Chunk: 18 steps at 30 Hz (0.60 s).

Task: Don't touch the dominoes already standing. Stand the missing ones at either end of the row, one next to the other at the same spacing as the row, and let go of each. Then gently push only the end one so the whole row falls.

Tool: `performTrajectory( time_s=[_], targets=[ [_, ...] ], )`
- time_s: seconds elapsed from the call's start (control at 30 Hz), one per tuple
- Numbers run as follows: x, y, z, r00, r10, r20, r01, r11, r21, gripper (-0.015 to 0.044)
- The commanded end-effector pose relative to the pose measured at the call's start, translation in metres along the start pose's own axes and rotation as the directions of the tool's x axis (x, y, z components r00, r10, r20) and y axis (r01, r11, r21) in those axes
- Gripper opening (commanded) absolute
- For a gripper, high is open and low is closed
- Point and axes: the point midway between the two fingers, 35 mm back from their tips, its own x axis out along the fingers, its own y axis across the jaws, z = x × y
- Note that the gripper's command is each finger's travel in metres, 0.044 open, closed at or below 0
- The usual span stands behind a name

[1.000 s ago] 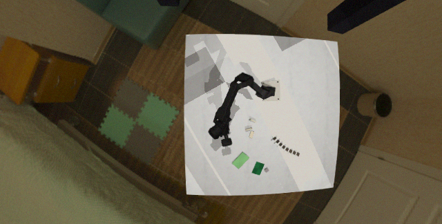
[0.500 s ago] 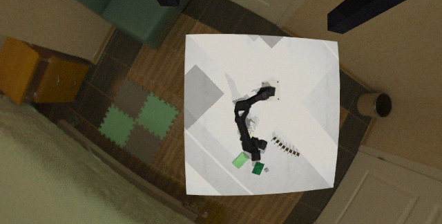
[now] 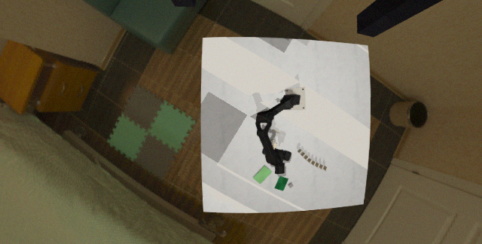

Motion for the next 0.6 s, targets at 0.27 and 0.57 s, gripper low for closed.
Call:
performTrajectory(
  time_s=[0.27, 0.57],
  targets=[
    [0.029, -0.004, -0.001, 1.000, -0.010, -0.002, 0.010, 1.000, -0.006, 0.0440],
    [0.036, -0.005, -0.001, 1.000, -0.010, -0.001, 0.010, 1.000, -0.006, 0.0440]
  ],
)
